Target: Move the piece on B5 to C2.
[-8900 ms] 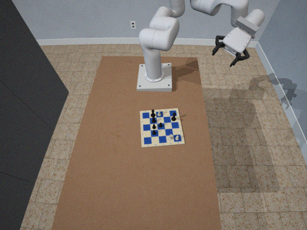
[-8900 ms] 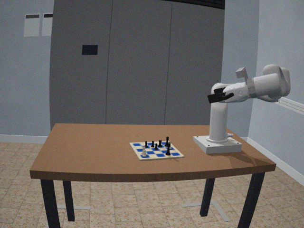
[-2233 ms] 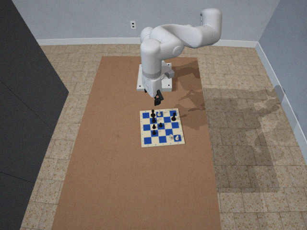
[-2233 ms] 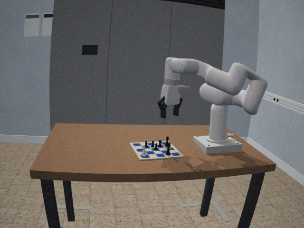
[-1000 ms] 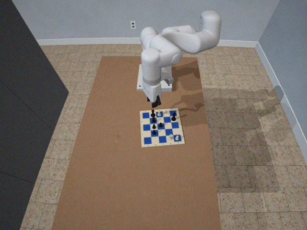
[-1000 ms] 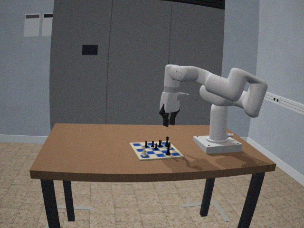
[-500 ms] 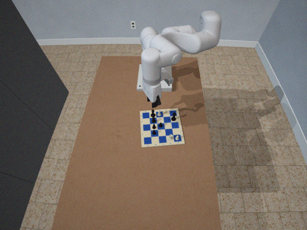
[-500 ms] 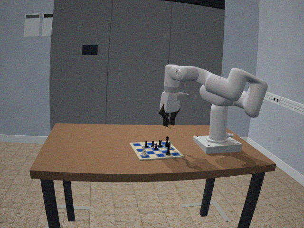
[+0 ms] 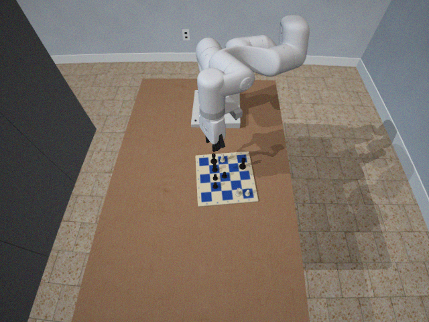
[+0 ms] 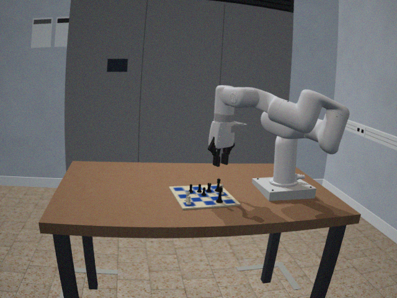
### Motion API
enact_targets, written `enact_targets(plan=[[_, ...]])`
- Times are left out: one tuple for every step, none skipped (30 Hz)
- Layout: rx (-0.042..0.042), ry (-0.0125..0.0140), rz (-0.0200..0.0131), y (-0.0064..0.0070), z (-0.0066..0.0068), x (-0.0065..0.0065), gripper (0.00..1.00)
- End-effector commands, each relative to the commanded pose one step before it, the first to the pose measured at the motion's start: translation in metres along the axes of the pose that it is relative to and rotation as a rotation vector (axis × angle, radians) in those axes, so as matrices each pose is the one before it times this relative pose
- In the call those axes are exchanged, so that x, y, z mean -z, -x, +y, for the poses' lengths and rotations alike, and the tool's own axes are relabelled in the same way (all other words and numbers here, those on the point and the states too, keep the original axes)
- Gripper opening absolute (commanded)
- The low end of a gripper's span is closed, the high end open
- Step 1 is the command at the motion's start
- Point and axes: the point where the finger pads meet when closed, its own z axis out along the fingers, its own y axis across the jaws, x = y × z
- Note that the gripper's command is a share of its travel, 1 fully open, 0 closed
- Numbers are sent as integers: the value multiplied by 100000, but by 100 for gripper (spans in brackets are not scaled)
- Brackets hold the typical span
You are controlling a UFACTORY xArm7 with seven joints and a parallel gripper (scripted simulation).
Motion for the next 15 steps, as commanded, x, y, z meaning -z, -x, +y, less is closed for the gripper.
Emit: enact_targets(plan=[[77,259,-101,11,73,-104,43],[1,0,1,0,1,-100,43],[0,0,0,0,0,-108,43],[-1,0,-1,0,0,-116,43],[0,0,0,0,0,-123,43],[1,0,1,0,1,-130,43],[0,0,0,0,0,-136,43],[-2,0,-2,0,-1,-142,43],[2,0,1,0,1,-146,43],[0,0,0,0,0,-151,43],[-2,0,-1,0,-1,-155,43],[1,0,1,0,1,-158,43],[0,0,0,0,1,-160,43],[-2,0,-1,0,-1,-162,43],[1,0,1,0,1,-162,43]])
